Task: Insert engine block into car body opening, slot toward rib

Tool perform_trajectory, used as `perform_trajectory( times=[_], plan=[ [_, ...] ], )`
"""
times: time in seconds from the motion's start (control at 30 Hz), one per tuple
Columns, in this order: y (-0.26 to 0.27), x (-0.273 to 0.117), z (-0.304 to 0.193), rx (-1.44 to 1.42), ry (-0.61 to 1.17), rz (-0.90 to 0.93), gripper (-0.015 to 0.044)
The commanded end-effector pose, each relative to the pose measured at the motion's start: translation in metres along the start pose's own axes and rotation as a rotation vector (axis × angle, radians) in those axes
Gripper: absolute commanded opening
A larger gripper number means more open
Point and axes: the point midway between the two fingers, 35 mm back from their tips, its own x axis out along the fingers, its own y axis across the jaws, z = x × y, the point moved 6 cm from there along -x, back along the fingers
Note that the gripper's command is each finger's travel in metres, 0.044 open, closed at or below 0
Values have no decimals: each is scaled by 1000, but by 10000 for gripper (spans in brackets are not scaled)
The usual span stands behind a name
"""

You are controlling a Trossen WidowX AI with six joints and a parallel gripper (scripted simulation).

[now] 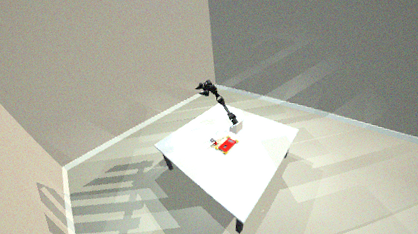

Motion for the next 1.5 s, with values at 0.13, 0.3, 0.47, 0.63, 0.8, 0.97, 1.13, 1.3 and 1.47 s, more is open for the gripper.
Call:
perform_trajectory(
  times=[0.13,0.3,0.47,0.63,0.8,0.97,1.13,1.3,1.47],
  plan=[
    [47,23,-10,68,73,85,440],
    [73,37,-20,142,128,136,440],
    [99,50,-32,221,199,181,440],
    [123,60,-48,310,288,209,440],
    [145,69,-65,401,385,226,440],
    [165,75,-80,497,480,232,440],
    [183,80,-98,593,583,225,440],
    [200,83,-116,687,691,202,440],
    [216,84,-135,778,804,162,440]
  ],
)
